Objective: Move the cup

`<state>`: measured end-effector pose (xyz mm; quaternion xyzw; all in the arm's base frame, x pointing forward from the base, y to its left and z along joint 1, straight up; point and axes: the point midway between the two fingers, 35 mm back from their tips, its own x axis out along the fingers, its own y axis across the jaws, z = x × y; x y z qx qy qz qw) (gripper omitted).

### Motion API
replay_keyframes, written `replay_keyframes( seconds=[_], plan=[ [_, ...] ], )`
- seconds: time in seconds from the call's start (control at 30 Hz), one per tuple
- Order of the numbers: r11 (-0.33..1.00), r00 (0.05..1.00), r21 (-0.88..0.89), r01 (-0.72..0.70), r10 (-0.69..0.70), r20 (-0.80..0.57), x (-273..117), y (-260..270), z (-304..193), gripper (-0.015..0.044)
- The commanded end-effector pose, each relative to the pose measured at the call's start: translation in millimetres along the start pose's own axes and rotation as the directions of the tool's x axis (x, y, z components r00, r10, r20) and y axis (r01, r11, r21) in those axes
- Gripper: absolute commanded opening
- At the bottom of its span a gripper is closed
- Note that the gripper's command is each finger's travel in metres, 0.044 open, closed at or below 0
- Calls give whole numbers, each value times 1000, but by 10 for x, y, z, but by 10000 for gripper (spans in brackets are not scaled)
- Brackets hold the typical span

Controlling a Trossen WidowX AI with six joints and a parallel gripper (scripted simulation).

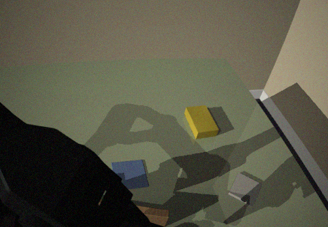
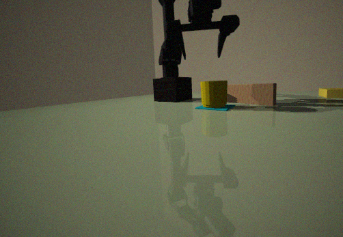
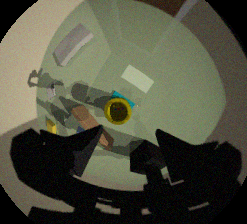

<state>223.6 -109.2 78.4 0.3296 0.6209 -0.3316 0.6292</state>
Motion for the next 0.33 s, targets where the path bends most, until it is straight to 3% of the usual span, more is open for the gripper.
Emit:
replay_keyframes(
  seconds=[0.0,0.3],
  plan=[
    [1000,1000,-5,-8,8,10,-166,-3,-4,440],
    [1000,1000,-1,-3,3,4,-125,-8,-7,440]
  ],
)
